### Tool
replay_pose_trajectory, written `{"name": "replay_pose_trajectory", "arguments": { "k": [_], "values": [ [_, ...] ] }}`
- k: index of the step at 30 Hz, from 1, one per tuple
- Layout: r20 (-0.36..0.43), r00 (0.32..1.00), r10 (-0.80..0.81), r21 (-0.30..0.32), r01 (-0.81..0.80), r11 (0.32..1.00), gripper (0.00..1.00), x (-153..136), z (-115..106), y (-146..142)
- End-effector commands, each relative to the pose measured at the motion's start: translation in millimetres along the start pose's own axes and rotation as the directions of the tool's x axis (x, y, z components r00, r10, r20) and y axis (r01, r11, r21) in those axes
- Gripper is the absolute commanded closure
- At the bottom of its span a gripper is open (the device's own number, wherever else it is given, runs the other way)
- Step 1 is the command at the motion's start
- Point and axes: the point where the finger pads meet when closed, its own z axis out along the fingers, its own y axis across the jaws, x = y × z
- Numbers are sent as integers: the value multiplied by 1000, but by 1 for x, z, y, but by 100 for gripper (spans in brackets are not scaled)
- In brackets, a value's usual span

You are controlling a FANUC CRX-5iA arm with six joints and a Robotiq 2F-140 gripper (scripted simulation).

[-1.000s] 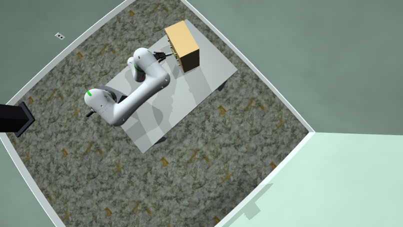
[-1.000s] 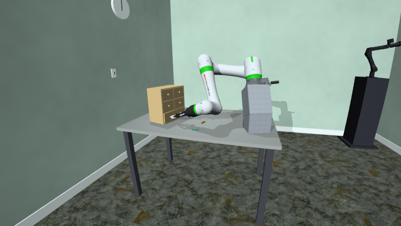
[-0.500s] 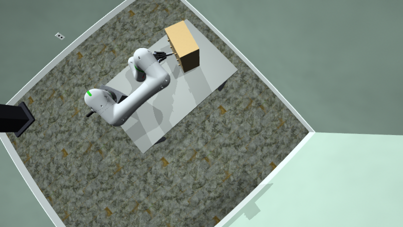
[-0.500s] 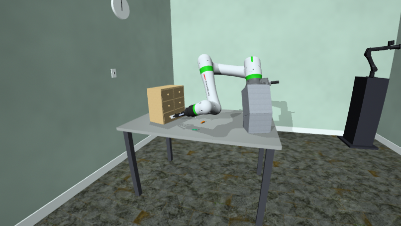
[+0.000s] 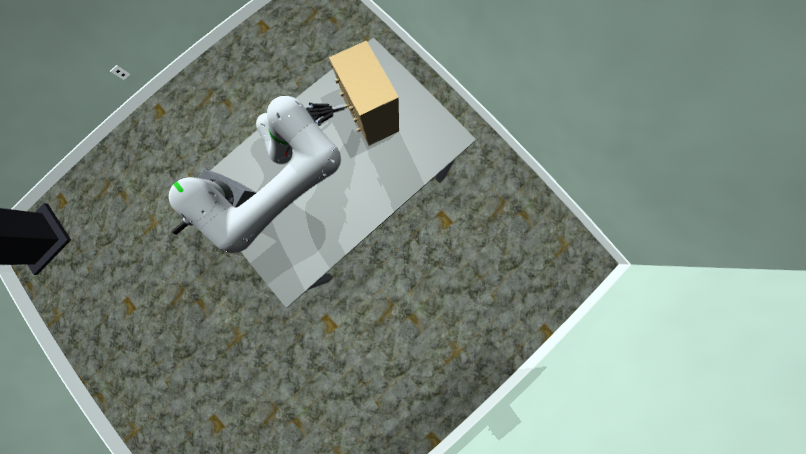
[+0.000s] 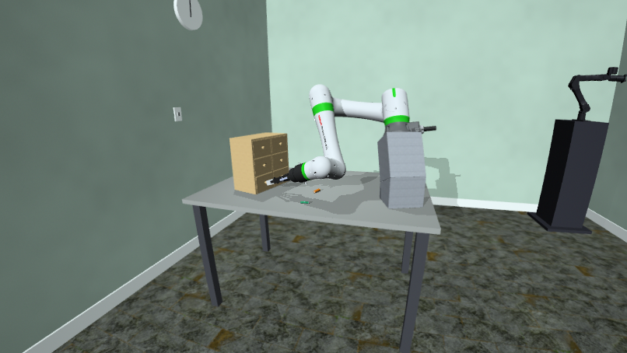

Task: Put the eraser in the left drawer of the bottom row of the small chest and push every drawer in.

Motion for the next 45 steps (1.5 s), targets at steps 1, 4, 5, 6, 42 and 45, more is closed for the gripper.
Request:
{"name": "replay_pose_trajectory", "arguments": {
  "k": [1, 4, 5, 6, 42, 45],
  "values": [
    [0, 1000, 0, 0, 0, 1000, 100, 0, 0, 0],
    [0, 1000, 0, 0, 0, 1000, 100, 0, 0, 0],
    [0, 1000, 0, 0, 0, 1000, 100, 0, 0, 0],
    [0, 1000, 0, 0, 0, 1000, 100, 0, 0, 0],
    [0, 1000, 0, 0, 0, 1000, 100, 0, 0, 0],
    [0, 1000, 0, 0, 0, 1000, 100, -1, -4, 0]
  ]
}}
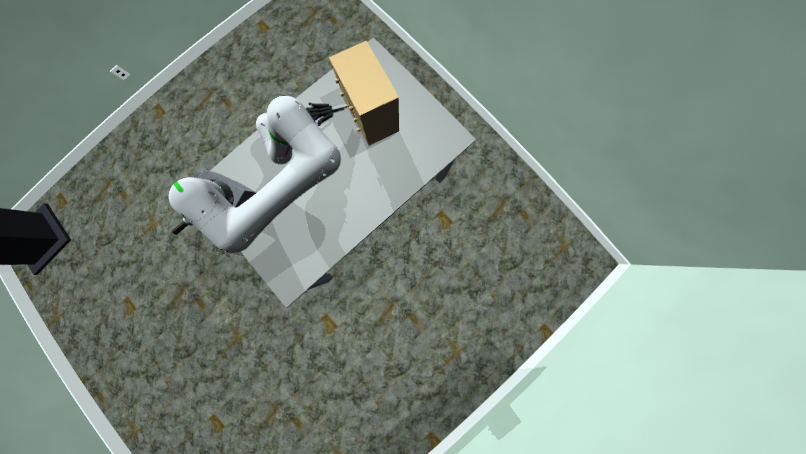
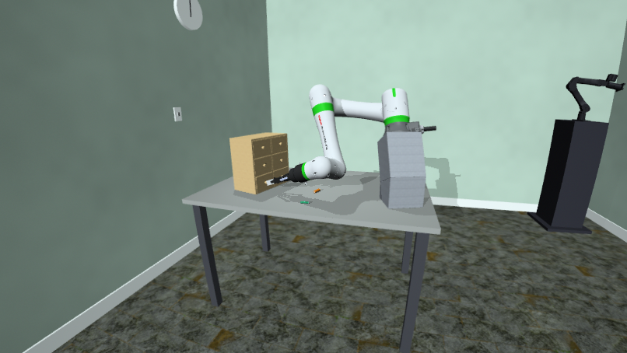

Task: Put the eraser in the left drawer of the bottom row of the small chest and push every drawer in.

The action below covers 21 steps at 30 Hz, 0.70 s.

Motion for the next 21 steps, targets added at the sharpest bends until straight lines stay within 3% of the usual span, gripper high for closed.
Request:
{"name": "replay_pose_trajectory", "arguments": {
  "k": [1, 4, 12, 21],
  "values": [
    [0, 1000, 0, 0, 0, 1000, 100, -2, -5, 0],
    [0, 1000, 0, 0, 0, 1000, 100, -3, -9, 0],
    [0, 1000, 0, 0, 0, 1000, 100, -15, -42, 0],
    [0, 1000, 0, 0, 0, 1000, 100, -14, -49, 0]
  ]
}}
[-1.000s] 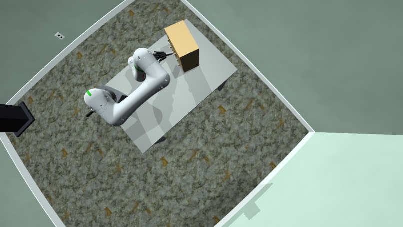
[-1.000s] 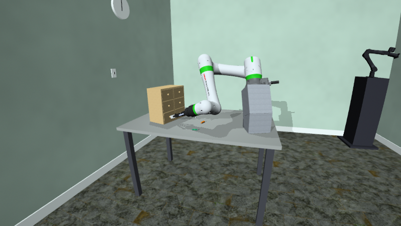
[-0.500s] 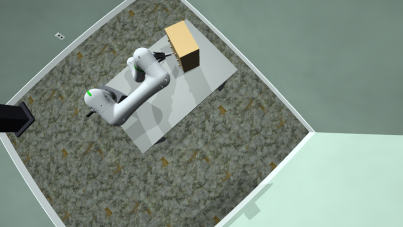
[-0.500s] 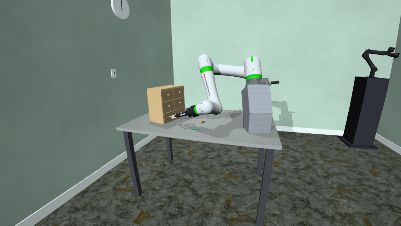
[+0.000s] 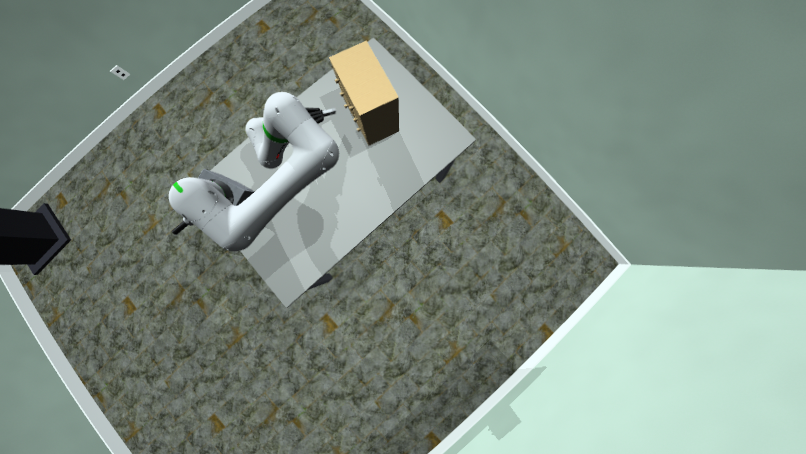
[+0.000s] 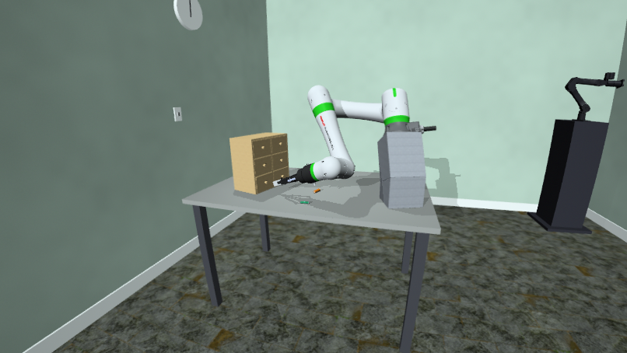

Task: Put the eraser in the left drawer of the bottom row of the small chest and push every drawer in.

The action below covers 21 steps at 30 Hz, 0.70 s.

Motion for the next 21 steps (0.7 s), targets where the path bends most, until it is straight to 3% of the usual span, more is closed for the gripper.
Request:
{"name": "replay_pose_trajectory", "arguments": {
  "k": [1, 11, 21],
  "values": [
    [0, 1000, 0, 0, 0, 1000, 100, 4, -4, 0],
    [0, 1000, 0, 0, 0, 1000, 100, 70, -73, 0],
    [1, 1000, 0, 0, 0, 1000, 100, 75, -79, 0]
  ]
}}
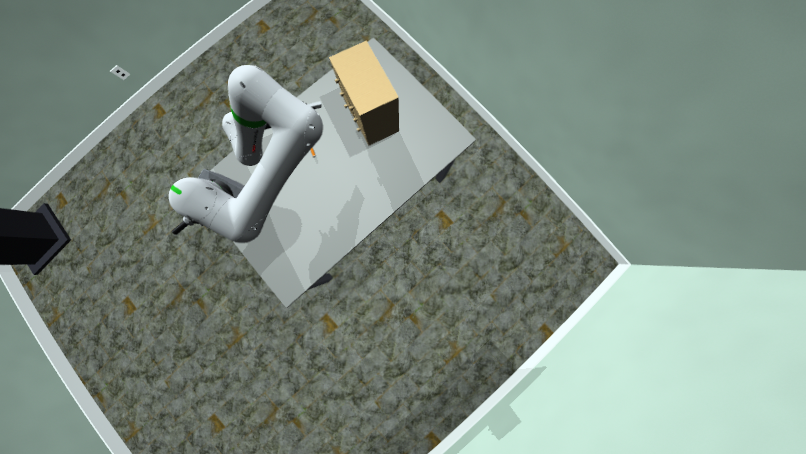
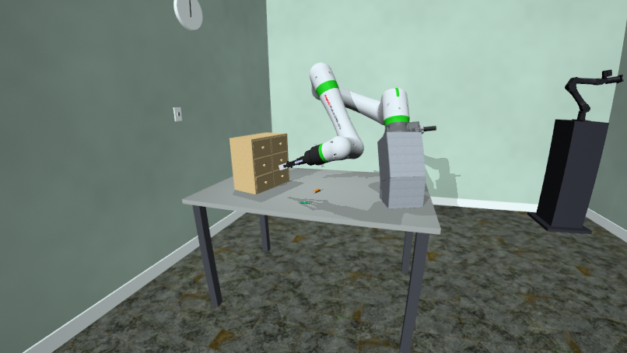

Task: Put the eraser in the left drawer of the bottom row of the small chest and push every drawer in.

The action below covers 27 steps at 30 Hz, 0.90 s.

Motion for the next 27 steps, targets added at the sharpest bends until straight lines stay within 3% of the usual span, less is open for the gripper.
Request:
{"name": "replay_pose_trajectory", "arguments": {
  "k": [1, 14, 27],
  "values": [
    [2, 1000, 0, 0, 0, 1000, 100, 0, 0, 0],
    [64, 998, 0, 0, 0, 1000, 100, 3, -7, 0],
    [288, 958, 0, 0, 0, 1000, 100, 14, -31, 0]
  ]
}}
